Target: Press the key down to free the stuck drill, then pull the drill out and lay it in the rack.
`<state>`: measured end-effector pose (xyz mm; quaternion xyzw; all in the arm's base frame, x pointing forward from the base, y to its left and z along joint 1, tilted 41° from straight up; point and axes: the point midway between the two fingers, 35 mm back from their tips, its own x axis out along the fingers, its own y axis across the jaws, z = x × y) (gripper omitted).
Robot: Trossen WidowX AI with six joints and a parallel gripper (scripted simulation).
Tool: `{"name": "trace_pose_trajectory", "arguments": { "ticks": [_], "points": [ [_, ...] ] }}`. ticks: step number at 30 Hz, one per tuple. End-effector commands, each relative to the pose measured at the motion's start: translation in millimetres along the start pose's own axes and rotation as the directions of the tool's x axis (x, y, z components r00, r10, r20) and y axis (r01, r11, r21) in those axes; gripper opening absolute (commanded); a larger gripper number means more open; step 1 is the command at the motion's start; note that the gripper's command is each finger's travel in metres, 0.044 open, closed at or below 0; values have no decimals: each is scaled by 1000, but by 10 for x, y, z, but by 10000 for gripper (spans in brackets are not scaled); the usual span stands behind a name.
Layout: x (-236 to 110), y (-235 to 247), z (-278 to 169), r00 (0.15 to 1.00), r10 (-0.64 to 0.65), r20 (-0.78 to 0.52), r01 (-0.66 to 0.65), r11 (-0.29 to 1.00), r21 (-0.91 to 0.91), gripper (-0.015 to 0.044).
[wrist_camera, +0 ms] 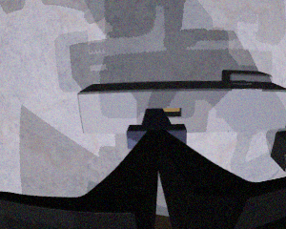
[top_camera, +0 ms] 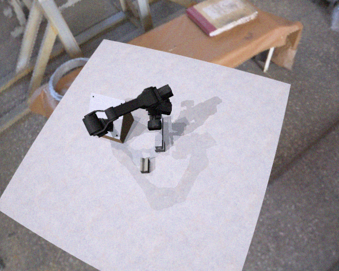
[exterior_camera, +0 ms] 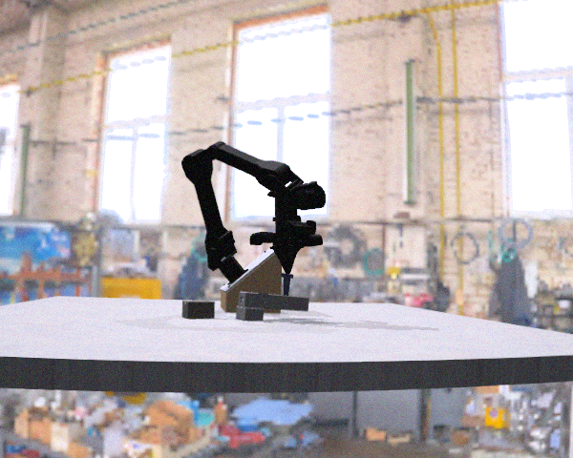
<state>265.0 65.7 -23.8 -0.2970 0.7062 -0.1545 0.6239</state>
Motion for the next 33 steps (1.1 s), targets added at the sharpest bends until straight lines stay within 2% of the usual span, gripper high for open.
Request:
{"name": "trace_pose_trajectory", "arguments": {
  "ticks": [1,8,12,18,23,25,29,33],
  "points": [
    [233,-59,-71,999,-20,-51,20,1000,4,0],
    [272,-69,-71,999,-20,-51,20,1000,4,0],
    [82,-46,-20,999,-18,-50,18,1000,4,105],
    [-523,5,39,999,-17,-51,17,1000,3,263],
    [-469,0,27,999,-18,-40,18,1000,-16,394],
    [-425,-91,57,999,-12,-39,8,994,-105,440],
    [-284,-381,124,999,0,-34,-13,928,-372,440],
    [-135,-680,152,1000,5,-31,-23,793,-609,440]
  ]
}}
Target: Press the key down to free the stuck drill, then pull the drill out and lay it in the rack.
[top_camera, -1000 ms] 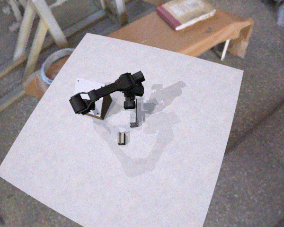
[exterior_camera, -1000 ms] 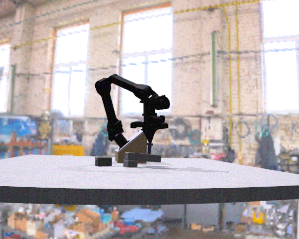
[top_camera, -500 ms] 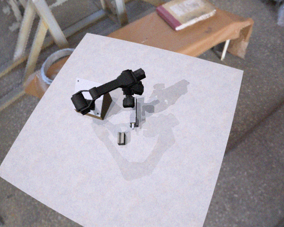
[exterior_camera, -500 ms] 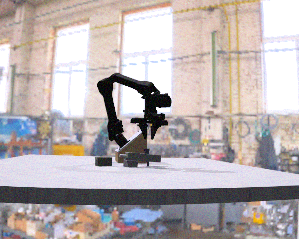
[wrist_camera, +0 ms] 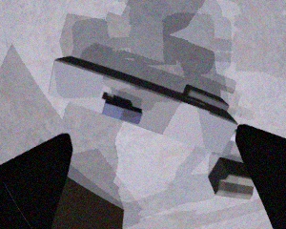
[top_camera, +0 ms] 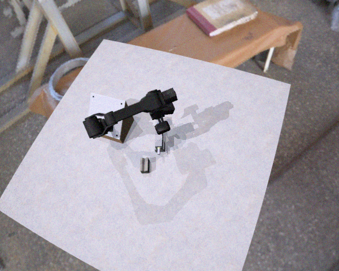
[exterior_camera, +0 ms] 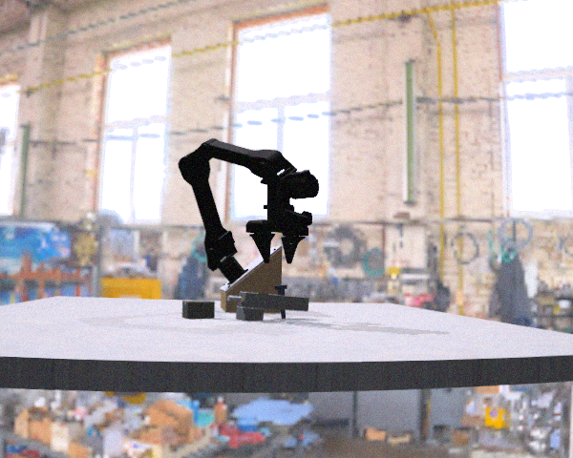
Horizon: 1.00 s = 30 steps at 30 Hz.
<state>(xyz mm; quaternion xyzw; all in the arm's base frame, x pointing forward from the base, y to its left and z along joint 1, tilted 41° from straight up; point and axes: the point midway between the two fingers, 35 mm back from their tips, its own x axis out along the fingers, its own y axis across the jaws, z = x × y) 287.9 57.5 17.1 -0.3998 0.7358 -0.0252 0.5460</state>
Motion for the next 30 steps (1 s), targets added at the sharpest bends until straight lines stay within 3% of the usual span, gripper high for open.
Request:
{"name": "trace_pose_trajectory", "arguments": {
  "ticks": [1,9,17,30],
  "points": [
    [184,-380,-124,1000,-1,9,4,938,-347,440],
    [489,-910,-402,1000,-12,-3,5,631,-776,440],
    [664,-1179,-626,999,-24,-23,-12,371,-929,440],
    [667,-1183,-630,999,-24,-23,-13,366,-930,440]
  ]
}}
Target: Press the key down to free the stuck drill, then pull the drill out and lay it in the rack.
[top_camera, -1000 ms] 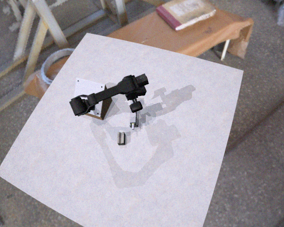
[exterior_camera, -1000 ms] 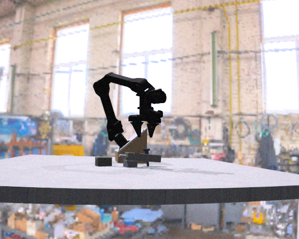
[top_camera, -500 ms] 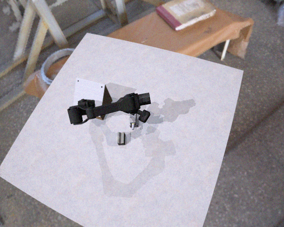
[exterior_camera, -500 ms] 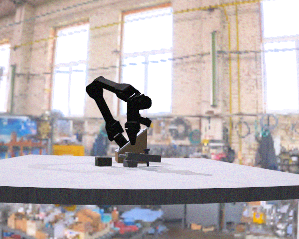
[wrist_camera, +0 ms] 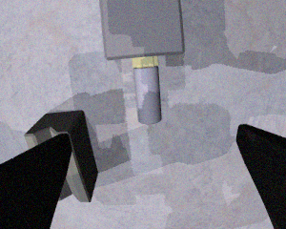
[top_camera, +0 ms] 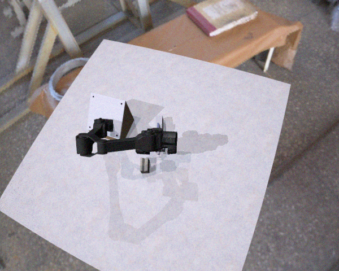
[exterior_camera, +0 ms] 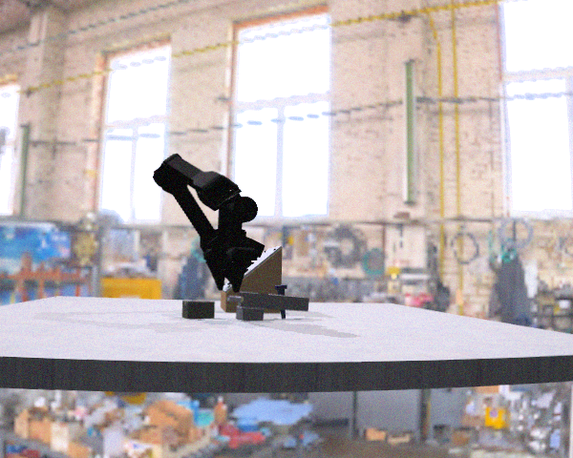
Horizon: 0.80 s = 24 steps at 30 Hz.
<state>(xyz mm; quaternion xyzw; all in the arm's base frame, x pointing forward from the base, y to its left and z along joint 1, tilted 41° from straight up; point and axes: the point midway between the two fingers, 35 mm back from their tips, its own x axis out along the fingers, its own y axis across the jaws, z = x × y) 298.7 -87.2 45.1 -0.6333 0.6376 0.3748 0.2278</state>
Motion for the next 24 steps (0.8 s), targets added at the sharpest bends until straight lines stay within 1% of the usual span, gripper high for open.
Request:
{"name": "trace_pose_trajectory", "arguments": {
  "ticks": [1,12,24],
  "points": [
    [6,22,-17,1000,-3,-6,3,999,-40,440],
    [21,20,-13,1000,-3,-6,3,999,-40,440],
    [204,10,34,1000,-4,-6,3,999,-40,440]
  ]
}}
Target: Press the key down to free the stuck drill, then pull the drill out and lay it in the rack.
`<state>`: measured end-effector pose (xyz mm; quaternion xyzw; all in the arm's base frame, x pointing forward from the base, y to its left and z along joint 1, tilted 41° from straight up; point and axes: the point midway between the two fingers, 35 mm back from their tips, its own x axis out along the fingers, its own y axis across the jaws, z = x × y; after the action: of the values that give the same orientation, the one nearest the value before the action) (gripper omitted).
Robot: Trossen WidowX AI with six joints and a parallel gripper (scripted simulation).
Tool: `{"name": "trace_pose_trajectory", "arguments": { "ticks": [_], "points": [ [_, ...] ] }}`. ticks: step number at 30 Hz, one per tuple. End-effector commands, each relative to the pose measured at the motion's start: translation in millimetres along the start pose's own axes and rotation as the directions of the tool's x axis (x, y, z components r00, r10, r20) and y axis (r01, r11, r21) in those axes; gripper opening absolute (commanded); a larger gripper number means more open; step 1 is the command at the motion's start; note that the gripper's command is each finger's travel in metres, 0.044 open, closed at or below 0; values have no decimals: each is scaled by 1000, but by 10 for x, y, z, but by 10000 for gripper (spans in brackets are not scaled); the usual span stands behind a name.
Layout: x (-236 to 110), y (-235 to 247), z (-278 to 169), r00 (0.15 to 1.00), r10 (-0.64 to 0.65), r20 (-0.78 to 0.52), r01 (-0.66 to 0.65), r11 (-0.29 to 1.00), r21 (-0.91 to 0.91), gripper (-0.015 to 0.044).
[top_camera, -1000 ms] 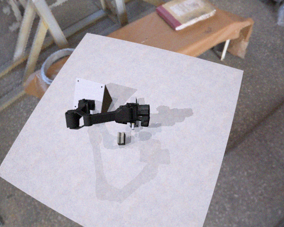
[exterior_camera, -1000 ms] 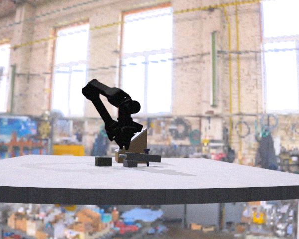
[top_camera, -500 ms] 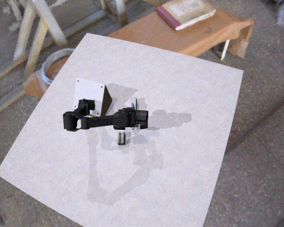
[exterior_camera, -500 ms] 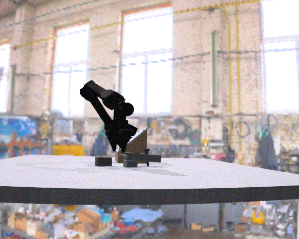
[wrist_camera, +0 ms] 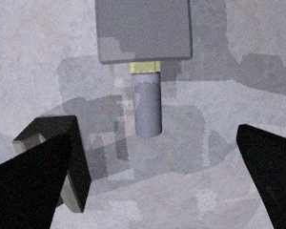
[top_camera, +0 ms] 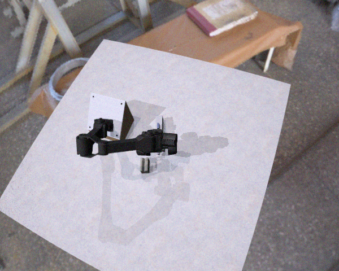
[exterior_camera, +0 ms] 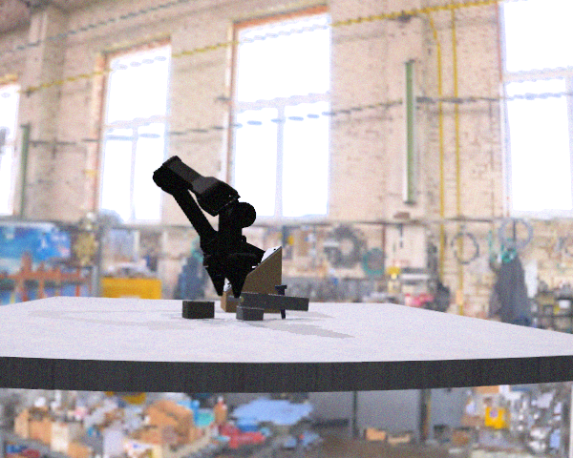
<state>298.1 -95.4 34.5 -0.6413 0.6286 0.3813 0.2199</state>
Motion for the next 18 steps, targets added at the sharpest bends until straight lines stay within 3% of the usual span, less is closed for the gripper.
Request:
{"name": "trace_pose_trajectory", "arguments": {
  "ticks": [1,18],
  "points": [
    [86,18,36,1000,9,-2,-9,1000,-11,440],
    [352,32,107,1000,10,-3,-10,1000,-11,440]
  ]
}}
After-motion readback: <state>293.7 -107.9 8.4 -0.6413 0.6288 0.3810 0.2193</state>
